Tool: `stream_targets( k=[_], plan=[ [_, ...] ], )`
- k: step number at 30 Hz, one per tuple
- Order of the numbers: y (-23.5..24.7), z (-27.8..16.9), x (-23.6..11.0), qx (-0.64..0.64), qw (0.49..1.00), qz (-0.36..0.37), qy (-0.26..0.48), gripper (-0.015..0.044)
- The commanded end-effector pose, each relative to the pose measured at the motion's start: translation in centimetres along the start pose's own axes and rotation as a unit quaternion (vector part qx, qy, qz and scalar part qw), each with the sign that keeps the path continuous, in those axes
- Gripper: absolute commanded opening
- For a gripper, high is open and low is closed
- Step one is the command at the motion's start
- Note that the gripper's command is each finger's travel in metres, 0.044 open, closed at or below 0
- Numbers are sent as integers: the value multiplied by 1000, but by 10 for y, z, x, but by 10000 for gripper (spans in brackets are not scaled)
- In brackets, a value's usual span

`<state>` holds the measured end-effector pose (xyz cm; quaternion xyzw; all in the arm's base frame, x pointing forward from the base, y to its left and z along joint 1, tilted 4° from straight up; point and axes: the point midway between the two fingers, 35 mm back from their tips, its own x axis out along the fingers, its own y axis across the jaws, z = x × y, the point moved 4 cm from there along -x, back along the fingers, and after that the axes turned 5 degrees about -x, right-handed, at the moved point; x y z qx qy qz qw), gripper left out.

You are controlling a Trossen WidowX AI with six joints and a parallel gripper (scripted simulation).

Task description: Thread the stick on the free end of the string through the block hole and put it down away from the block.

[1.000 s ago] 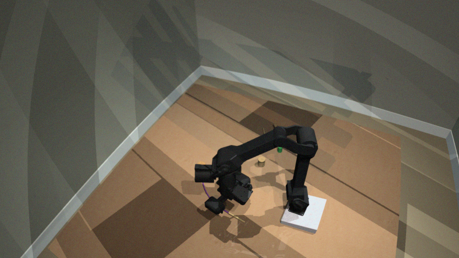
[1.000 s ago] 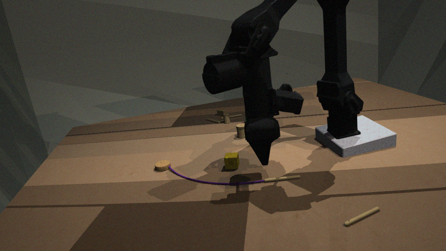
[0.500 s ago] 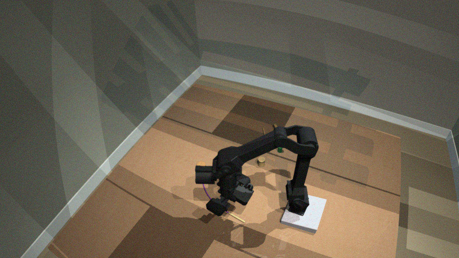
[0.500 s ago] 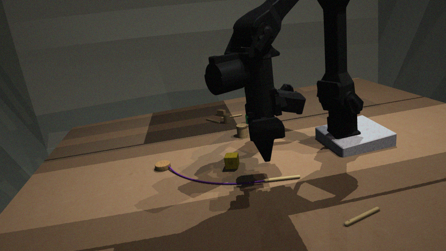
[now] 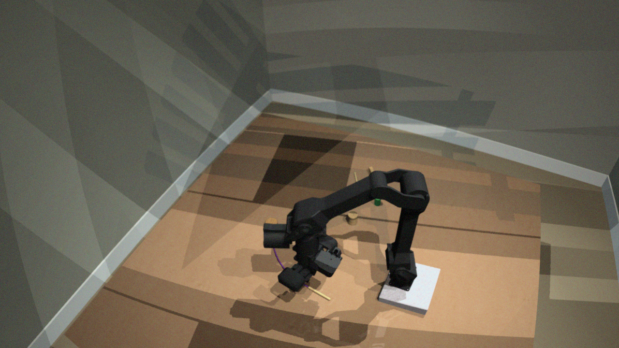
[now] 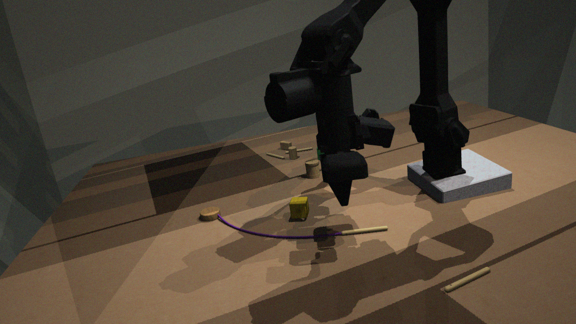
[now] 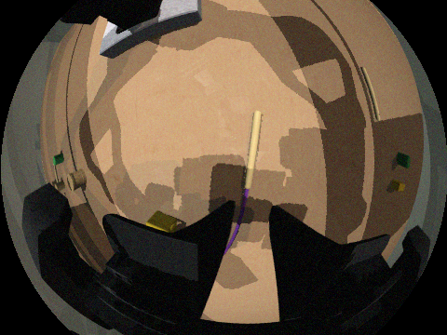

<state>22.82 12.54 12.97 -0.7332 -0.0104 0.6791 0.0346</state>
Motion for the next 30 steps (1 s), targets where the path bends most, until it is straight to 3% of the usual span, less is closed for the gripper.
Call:
stream_targets(
  k=[1,30],
  plan=[
    [0,0,4,-2,1000,2,1,121],
    [0,-1,52,-2,1000,2,1,121]
  ],
)
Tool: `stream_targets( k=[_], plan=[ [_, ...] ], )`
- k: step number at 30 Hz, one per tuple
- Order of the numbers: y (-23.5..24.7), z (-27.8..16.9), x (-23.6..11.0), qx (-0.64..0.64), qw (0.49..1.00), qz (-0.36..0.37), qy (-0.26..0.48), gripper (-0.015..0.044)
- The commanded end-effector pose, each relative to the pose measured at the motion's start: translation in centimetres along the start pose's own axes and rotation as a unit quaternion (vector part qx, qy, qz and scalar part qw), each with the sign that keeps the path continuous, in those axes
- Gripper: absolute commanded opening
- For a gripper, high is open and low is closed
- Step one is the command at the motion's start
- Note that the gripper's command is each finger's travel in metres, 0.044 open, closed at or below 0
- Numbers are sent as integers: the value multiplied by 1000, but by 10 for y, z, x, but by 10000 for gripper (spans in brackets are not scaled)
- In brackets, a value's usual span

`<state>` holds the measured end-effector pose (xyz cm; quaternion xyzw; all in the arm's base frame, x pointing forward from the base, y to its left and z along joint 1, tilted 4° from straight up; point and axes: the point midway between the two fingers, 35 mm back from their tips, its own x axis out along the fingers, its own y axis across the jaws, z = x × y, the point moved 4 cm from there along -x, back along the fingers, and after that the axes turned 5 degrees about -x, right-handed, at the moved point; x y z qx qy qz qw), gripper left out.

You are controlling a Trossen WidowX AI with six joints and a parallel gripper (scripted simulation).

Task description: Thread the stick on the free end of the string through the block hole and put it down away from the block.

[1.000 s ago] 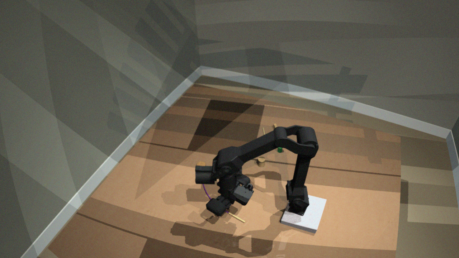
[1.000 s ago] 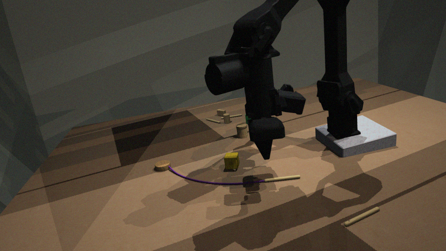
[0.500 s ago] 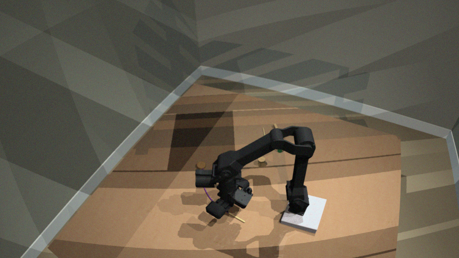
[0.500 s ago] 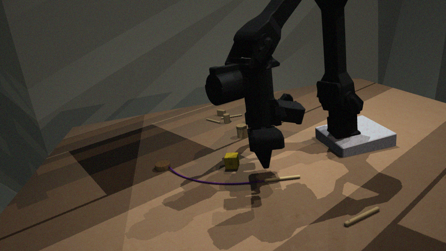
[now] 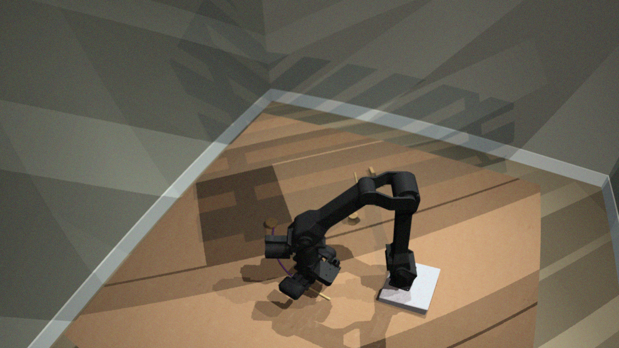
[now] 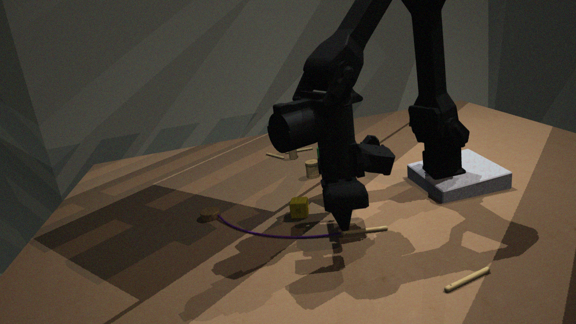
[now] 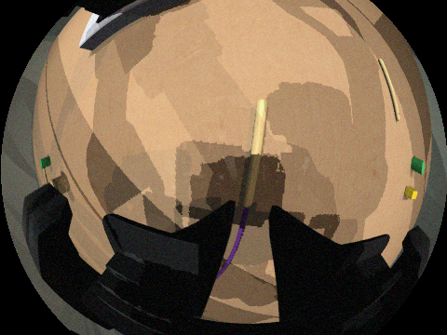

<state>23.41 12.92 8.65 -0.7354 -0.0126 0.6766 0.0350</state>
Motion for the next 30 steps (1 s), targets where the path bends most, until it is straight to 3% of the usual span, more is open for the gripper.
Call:
stream_targets(
  k=[1,14,19,30],
  plan=[
    [2,2,10,-1,1000,4,-3,121],
    [2,3,17,-1,1000,4,-3,121],
    [1,2,15,0,1000,2,-3,0],
    [1,2,12,0,1000,2,-3,0]
  ],
)
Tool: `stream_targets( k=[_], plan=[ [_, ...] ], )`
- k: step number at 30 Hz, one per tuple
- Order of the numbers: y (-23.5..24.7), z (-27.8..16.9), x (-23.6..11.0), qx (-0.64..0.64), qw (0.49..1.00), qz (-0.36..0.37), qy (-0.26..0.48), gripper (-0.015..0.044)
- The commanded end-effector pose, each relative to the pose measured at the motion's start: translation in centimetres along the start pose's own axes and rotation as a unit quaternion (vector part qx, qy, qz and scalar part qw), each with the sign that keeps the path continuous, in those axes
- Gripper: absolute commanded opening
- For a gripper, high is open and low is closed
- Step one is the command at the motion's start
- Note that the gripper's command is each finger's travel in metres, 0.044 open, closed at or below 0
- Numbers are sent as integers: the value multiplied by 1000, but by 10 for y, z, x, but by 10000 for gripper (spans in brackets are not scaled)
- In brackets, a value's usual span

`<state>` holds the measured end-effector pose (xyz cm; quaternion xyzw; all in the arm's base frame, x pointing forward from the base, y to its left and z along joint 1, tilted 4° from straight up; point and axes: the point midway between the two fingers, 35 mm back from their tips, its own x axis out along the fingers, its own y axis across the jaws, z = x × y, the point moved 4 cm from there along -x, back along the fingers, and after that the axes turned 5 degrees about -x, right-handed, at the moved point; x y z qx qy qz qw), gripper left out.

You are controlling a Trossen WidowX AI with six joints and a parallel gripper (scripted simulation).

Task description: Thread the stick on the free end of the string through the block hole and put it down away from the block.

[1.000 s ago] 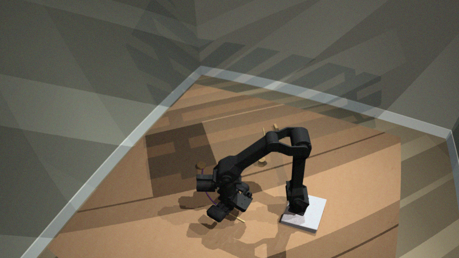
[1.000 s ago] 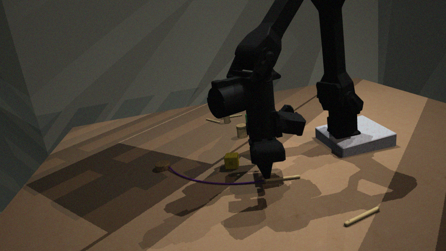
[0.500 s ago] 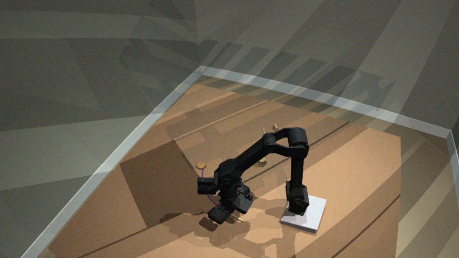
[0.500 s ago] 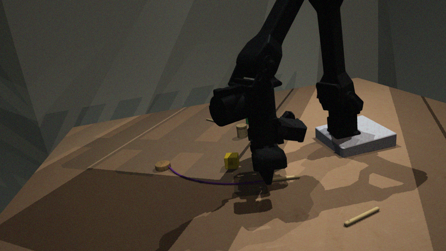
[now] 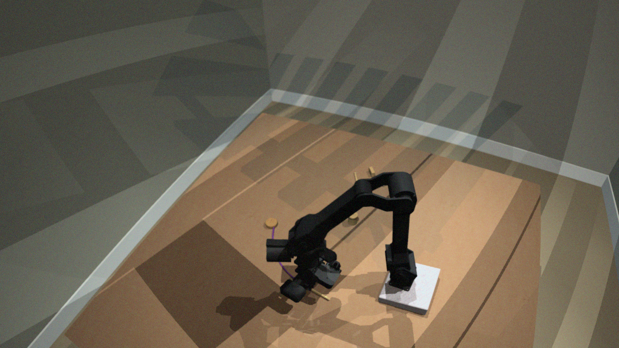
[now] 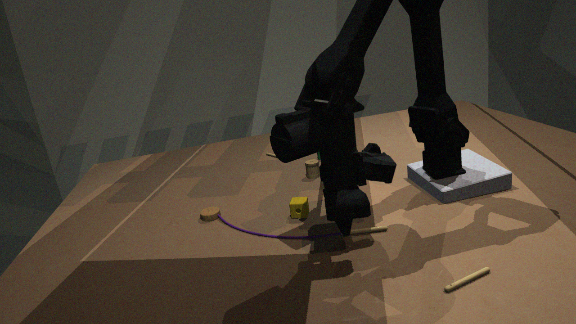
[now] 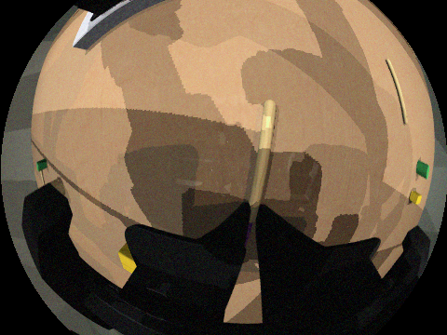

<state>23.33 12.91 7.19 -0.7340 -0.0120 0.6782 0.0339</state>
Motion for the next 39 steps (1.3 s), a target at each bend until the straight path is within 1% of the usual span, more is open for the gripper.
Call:
stream_targets(
  k=[1,39],
  plan=[
    [0,0,-4,0,1000,0,-1,0],
    [-1,-1,-52,0,1000,0,-1,0]
  ],
)
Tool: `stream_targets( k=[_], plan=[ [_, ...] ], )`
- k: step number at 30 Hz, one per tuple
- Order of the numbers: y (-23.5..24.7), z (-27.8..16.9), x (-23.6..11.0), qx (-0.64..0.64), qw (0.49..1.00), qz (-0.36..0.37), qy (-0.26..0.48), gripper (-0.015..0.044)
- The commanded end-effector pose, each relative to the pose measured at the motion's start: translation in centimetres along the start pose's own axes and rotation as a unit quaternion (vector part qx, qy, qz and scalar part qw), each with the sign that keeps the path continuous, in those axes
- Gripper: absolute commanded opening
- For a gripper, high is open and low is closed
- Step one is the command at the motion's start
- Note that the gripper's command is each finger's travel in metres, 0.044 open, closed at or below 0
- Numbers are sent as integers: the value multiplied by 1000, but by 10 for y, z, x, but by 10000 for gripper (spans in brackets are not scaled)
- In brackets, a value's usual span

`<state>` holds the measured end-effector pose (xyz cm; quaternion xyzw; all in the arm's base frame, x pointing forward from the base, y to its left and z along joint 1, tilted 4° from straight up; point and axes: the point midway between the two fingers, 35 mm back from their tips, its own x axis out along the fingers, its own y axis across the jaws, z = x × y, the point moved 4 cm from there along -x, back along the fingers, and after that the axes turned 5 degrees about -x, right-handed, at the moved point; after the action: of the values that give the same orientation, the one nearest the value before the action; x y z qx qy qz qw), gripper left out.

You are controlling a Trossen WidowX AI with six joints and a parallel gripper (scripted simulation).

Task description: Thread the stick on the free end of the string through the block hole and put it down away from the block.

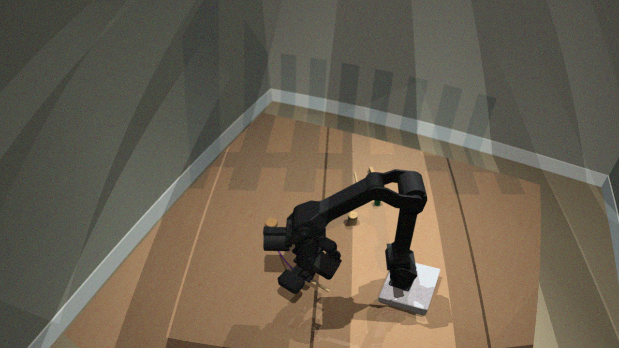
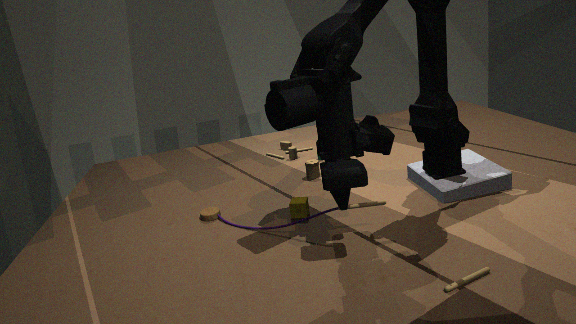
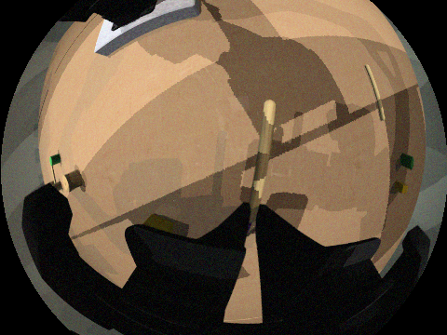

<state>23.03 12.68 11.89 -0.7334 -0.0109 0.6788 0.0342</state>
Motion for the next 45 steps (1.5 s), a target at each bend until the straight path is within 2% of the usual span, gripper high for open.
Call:
stream_targets(
  k=[1,16,30,45],
  plan=[
    [0,0,-7,-1,1000,0,0,0],
    [0,0,-8,12,1000,0,0,0],
    [-3,-15,-11,259,966,-1,1,0],
    [-6,-31,-13,508,861,-1,2,0]
  ],
)
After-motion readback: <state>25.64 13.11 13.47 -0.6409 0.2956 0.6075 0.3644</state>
